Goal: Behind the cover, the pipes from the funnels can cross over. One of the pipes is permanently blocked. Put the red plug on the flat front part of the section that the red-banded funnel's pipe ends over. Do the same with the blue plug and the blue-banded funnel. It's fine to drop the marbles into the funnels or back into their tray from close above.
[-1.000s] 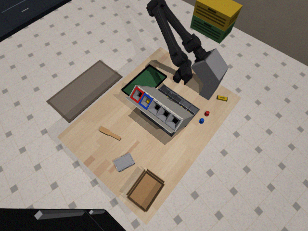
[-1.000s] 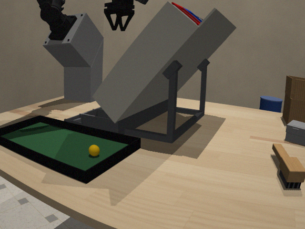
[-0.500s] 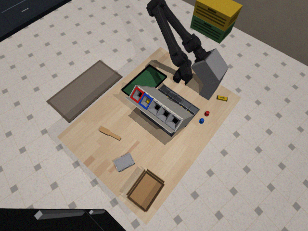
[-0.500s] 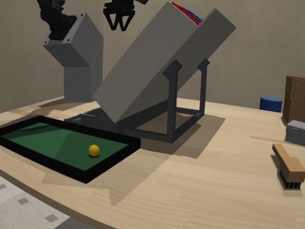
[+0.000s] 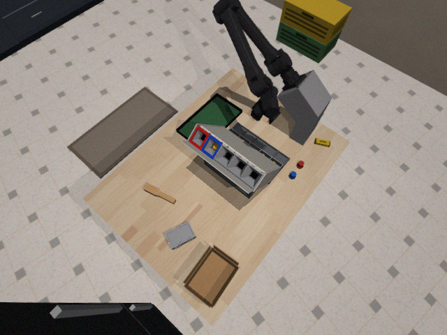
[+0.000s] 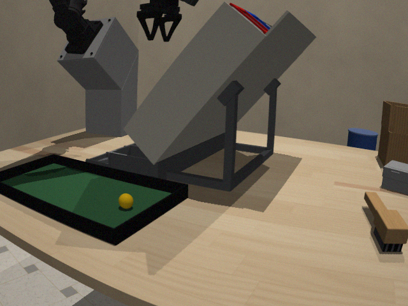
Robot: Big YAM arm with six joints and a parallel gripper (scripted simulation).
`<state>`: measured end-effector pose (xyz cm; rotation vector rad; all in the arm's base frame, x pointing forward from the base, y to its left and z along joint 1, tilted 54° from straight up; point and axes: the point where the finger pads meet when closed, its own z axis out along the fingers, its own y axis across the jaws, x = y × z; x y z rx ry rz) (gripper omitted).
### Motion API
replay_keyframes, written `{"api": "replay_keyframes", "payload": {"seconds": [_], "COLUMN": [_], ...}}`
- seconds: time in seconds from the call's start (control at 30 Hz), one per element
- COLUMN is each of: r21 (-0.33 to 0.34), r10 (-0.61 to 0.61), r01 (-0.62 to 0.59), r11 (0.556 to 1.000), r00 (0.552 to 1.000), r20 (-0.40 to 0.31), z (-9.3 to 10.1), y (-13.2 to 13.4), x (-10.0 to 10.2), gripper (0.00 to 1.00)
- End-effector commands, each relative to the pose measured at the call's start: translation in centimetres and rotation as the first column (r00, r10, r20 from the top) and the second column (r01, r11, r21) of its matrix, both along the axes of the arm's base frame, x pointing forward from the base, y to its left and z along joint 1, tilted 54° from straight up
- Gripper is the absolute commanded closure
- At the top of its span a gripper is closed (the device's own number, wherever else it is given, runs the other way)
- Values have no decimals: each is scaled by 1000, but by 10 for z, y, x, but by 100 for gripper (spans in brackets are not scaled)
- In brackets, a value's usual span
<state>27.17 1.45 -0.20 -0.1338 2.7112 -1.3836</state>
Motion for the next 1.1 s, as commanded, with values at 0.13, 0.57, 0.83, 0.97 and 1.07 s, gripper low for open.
{"api": "replay_keyframes", "payload": {"seconds": [0.13, 0.57, 0.83, 0.97, 1.07], "r21": [6, 6, 92, 134, 166], "r10": [3, 3, 0, -1, -2], "r01": [-4, -4, -1, 1, 3], "r11": [1000, 1000, 996, 991, 986], "r00": [1000, 1000, 1000, 1000, 1000], "r20": [12, 12, 5, 1, -2], "z": [1, 1, 32, 47, 59], "y": [3, 3, -71, -107, -135], "x": [4, 4, 5, 6, 6], "gripper": [20, 20, 20, 20, 20]}}
